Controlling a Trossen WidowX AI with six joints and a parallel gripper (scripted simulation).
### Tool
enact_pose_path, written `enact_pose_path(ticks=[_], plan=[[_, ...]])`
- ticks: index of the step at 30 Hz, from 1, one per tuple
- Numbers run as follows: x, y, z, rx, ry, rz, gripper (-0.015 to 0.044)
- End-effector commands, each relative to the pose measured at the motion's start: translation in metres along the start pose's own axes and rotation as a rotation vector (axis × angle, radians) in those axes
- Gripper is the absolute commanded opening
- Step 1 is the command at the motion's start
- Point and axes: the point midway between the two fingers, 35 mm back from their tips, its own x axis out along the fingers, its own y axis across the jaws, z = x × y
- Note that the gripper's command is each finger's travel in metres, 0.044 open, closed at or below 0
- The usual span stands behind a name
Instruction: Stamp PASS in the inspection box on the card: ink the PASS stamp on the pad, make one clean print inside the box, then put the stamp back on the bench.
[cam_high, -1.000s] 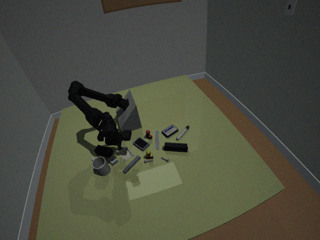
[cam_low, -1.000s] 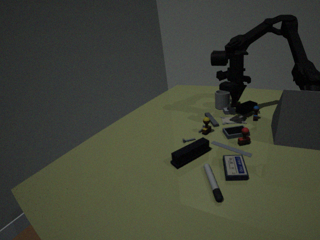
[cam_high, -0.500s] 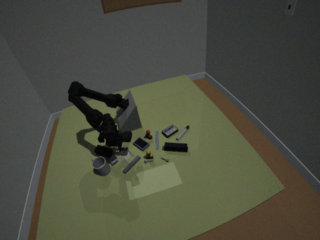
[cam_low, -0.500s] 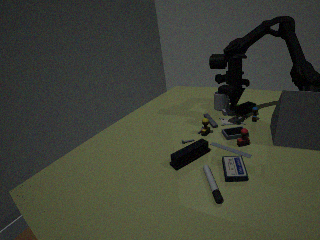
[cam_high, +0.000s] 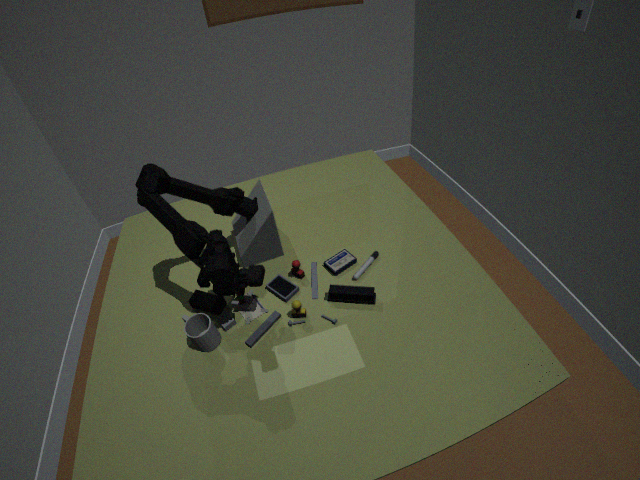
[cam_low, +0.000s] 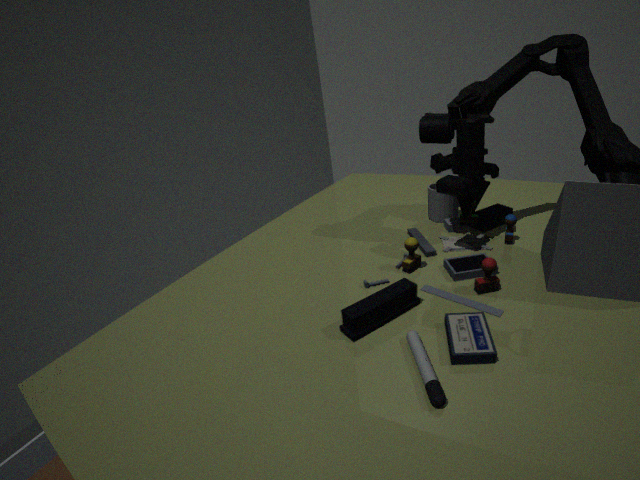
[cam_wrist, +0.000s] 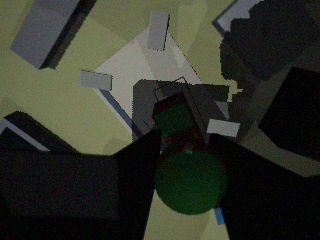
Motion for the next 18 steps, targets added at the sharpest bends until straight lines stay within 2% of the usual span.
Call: enact_pose_path(ticks=[1,18], plan=[[0.004,0.000,-0.002,-0.006,0.004,-0.002,0.0000],[0.015,0.000,-0.003,-0.007,0.003,-0.002,0.0000]])
